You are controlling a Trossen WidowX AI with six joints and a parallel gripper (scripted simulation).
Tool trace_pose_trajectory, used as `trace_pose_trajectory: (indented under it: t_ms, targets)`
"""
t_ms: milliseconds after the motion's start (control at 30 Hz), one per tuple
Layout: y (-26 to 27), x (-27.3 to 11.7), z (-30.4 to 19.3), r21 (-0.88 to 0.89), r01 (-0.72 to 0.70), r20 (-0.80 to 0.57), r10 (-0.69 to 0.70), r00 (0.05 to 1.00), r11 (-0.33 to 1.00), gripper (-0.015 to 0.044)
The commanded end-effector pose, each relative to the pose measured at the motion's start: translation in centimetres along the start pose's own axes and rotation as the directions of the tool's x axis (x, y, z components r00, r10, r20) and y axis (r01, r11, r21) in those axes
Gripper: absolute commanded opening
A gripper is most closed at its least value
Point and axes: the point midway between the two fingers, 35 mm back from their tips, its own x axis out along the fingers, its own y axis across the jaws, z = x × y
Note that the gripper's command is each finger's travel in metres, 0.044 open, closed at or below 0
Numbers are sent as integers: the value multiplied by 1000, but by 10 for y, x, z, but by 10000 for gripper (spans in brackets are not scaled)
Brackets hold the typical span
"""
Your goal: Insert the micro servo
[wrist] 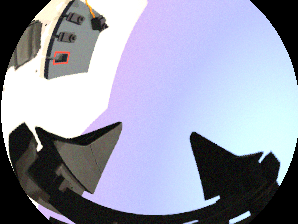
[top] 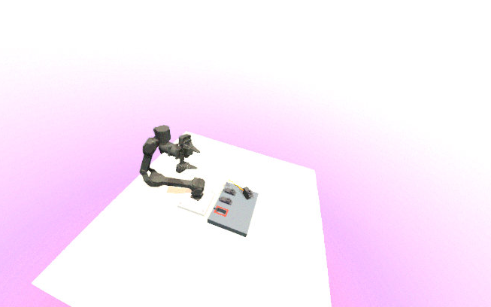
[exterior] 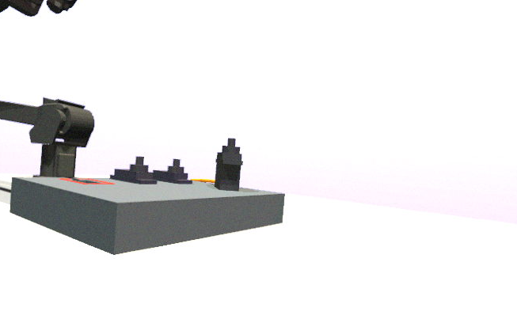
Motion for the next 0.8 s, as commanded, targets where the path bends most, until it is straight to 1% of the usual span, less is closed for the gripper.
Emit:
trace_pose_trajectory:
  t_ms: [0, 33, 200, 533, 600, 767]
  targets:
    - [0, 1, 0, 4, -2, 2, 2, 1000, 1000, 426]
    - [-1, 2, 1, 12, -6, 4, 6, 1000, 1000, 440]
    - [-5, 17, 10, 88, -49, 40, 46, 998, 995, 440]
    - [-9, 54, 36, 290, -208, 123, 179, 976, 934, 440]
    - [-8, 63, 44, 275, -239, 149, 204, 968, 931, 440]
    - [-8, 75, 53, 342, -292, 169, 248, 954, 893, 440]
